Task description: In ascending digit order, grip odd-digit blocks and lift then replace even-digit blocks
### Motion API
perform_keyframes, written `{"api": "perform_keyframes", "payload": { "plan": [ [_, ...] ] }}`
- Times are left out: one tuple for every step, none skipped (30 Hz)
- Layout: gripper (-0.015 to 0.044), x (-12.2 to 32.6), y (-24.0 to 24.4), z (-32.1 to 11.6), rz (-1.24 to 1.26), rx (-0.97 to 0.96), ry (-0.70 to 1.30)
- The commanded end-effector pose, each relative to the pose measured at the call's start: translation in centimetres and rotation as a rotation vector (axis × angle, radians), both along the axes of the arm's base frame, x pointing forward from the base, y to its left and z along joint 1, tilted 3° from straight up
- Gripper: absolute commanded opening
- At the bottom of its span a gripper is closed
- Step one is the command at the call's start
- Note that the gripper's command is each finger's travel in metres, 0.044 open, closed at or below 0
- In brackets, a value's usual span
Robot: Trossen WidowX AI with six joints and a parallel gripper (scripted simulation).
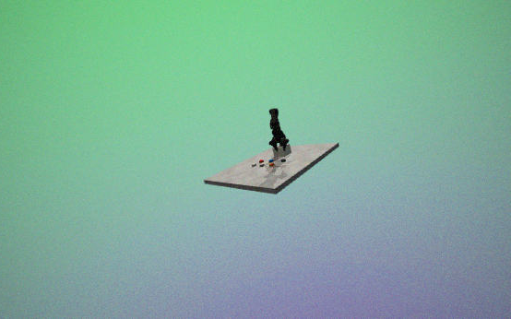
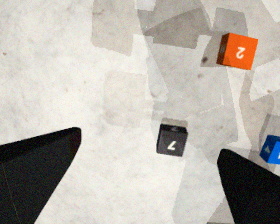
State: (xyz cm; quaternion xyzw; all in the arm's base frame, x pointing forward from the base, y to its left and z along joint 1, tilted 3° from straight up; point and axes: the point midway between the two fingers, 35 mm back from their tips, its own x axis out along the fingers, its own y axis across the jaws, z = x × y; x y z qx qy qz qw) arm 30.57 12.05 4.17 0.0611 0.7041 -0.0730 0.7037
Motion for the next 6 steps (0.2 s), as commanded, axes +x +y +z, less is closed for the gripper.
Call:
{"api": "perform_keyframes", "payload": {
  "plan": [
    [0.04, -2.56, 3.1, 1.14, -0.01, 0.001, 0.01],
    [0.04, -2.56, 3.1, 1.14, -0.01, 0.001, 0.01],
    [0.04, -2.56, 3.1, 1.14, -0.01, 0.001, 0.01],
    [0.04, -2.56, 3.1, 1.14, -0.01, 0.001, 0.01],
    [0.04, -2.56, 3.1, 1.14, -0.01, 0.001, 0.01],
    [0.04, -2.56, 3.1, 1.14, -0.01, 0.001, 0.01]
  ]
}}
